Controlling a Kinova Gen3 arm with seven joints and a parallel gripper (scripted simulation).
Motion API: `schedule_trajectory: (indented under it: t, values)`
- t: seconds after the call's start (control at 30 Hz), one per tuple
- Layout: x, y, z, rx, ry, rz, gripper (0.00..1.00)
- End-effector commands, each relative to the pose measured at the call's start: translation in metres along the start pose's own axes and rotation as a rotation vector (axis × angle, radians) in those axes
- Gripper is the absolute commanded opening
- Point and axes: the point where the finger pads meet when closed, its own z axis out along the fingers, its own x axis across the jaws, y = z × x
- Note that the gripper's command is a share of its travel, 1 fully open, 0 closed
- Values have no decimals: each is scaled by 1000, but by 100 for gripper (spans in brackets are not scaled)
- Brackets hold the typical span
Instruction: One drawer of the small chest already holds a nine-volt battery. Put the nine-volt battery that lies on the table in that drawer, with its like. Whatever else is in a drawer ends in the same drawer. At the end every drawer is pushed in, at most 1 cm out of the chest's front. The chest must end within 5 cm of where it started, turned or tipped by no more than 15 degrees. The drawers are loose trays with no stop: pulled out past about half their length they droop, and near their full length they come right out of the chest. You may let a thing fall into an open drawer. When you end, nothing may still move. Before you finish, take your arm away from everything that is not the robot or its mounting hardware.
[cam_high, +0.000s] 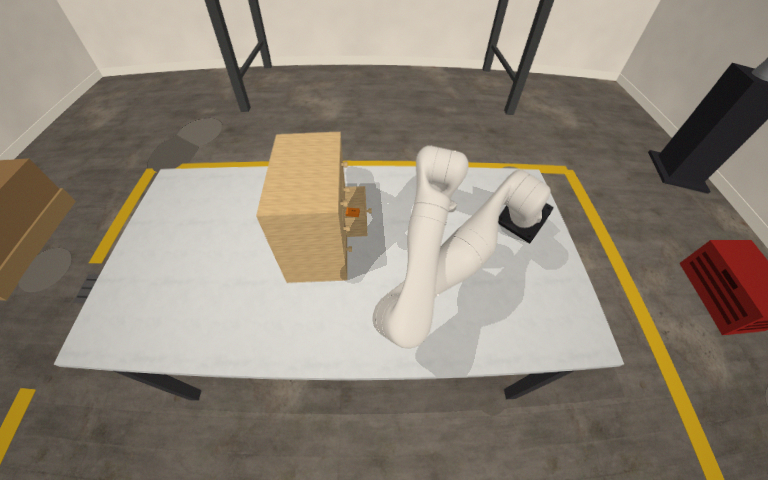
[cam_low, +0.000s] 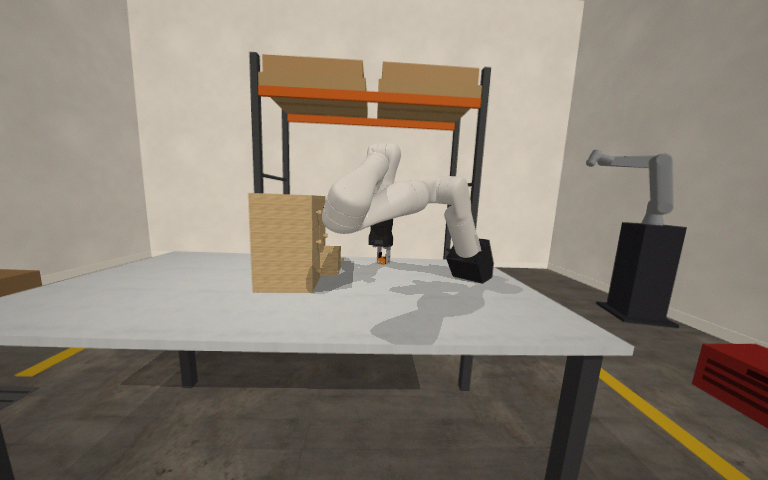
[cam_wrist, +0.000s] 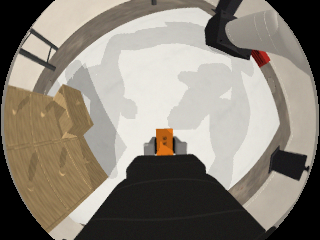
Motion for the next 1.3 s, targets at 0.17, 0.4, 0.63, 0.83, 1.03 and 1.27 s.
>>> schedule_trajectory:
  t: [0.17, 0.4, 0.63, 0.83, 1.03, 1.27]
  values:
    - [-1, -1, 0, -2, -1, -12, 51]
    - [-2, -2, 0, -2, -1, -35, 51]
    - [-4, -4, 0, -2, -1, -65, 51]
    - [-5, -6, 0, -2, -1, -85, 51]
    - [-6, -8, 0, -2, -1, -120, 51]
    - [-8, -11, 0, -2, -1, -152, 51]
